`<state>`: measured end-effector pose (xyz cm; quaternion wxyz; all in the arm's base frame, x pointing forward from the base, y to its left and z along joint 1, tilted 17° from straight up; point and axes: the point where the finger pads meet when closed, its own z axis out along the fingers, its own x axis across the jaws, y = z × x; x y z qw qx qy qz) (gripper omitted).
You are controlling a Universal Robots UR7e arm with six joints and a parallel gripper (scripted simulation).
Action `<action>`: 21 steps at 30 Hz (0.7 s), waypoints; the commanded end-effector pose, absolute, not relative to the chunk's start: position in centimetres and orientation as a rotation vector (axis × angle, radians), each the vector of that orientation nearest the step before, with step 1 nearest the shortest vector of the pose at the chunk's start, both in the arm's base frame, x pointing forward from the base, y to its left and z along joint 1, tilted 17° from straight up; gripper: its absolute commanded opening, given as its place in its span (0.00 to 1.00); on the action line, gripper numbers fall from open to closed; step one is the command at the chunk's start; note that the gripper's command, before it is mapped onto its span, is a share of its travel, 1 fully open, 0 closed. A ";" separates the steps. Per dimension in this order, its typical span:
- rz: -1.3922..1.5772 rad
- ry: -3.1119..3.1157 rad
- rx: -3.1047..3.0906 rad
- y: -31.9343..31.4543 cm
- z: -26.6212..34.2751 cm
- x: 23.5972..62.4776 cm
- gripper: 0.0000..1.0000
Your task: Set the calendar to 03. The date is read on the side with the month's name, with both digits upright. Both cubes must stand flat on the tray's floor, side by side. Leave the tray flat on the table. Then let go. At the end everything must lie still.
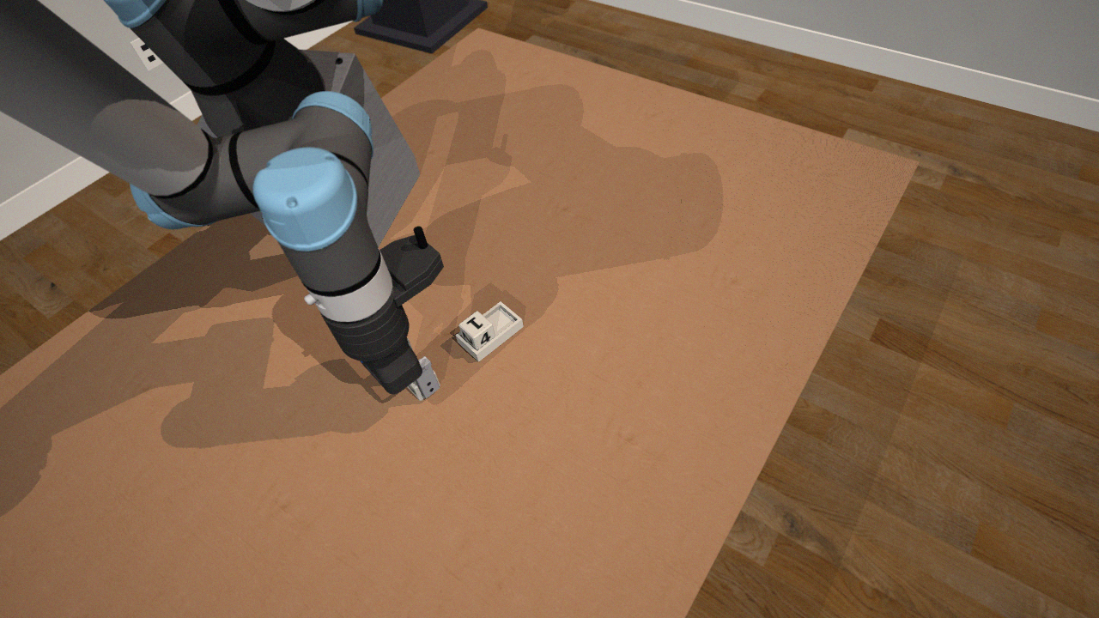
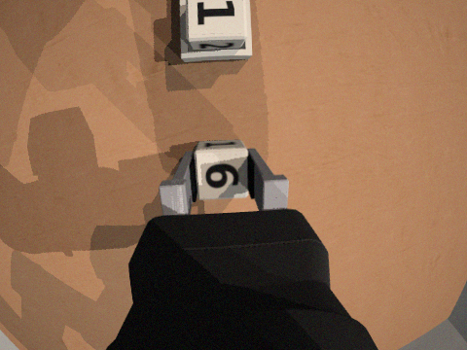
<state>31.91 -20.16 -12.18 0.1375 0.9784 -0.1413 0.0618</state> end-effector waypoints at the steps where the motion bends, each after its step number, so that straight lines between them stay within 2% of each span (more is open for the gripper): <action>1: 0.183 -0.408 2.829 -20.2 -12.0 32.0 0.60; 21: 0.180 -0.407 2.831 -19.3 -9.6 31.7 0.60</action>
